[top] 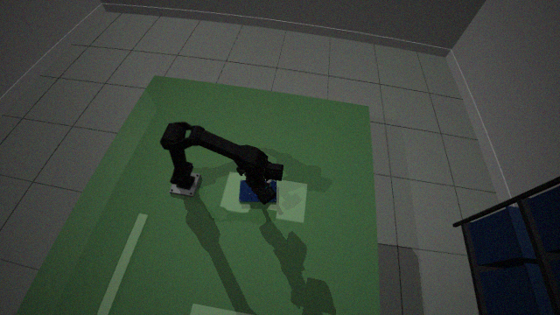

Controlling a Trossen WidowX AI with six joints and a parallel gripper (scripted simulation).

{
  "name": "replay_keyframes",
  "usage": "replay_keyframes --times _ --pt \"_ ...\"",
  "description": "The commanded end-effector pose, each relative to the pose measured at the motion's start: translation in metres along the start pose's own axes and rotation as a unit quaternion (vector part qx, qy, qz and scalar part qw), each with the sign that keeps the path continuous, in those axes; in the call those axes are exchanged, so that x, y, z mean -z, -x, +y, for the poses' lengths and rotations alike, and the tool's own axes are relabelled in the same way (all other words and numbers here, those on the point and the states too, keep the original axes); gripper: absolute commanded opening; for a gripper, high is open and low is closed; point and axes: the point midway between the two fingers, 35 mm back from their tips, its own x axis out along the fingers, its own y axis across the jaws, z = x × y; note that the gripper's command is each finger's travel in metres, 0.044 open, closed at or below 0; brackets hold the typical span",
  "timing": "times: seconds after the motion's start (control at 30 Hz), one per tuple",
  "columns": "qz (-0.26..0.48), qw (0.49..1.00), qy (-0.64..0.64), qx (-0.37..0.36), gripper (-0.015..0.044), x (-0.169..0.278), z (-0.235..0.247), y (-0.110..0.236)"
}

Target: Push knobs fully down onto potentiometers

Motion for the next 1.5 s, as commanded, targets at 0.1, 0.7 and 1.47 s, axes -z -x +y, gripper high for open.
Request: replay_keyframes --times 0.1,0.7,1.47 --pt "0.011 1.000 0.003 -0.009 0.0000 -0.001 -0.002 -0.021" --pt "0.011 1.000 0.003 -0.009 0.0000 -0.001 -0.002 -0.022" --pt "0.011 1.000 0.003 -0.009 0.0000 -0.002 -0.003 -0.005"
